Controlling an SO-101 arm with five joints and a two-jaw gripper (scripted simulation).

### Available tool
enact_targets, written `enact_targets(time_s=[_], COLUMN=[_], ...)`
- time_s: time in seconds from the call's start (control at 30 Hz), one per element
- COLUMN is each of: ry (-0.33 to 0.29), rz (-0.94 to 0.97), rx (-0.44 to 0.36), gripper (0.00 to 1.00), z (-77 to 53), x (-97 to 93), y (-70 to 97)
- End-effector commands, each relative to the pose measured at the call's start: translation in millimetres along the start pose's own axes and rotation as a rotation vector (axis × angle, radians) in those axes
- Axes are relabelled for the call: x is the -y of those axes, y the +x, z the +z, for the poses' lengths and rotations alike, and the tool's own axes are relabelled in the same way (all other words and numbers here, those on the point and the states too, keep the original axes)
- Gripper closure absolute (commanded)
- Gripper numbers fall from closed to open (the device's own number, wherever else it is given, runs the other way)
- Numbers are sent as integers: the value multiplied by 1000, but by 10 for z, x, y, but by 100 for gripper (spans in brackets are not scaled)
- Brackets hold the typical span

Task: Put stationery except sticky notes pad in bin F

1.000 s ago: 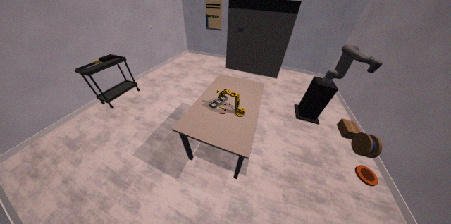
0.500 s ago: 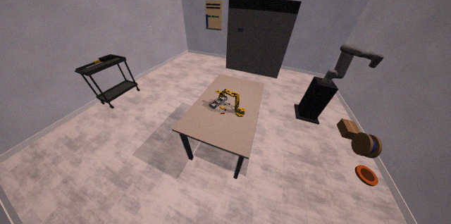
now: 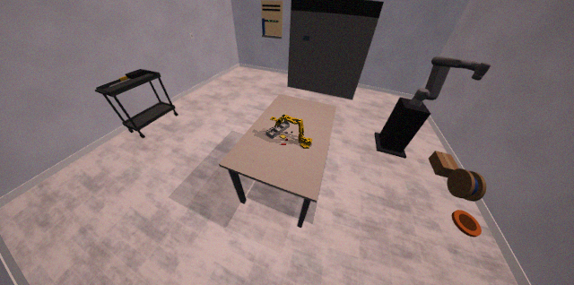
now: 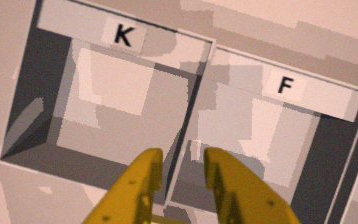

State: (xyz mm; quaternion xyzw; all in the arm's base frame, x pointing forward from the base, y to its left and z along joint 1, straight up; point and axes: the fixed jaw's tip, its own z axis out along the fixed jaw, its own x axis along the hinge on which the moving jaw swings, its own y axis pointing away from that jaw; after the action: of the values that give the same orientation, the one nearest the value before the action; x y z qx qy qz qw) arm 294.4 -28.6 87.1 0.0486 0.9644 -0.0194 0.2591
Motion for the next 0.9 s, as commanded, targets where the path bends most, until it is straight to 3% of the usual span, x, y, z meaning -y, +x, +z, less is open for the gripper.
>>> enact_targets(time_s=[0.0, 0.27, 0.87], ry=[-18, -55, -57], rz=[-19, -80, -83], rx=[59, 60, 52], gripper=[93, 93, 93], z=[-102, -103, -87], x=[-98, -321, -335], y=[-163, -199, -215])
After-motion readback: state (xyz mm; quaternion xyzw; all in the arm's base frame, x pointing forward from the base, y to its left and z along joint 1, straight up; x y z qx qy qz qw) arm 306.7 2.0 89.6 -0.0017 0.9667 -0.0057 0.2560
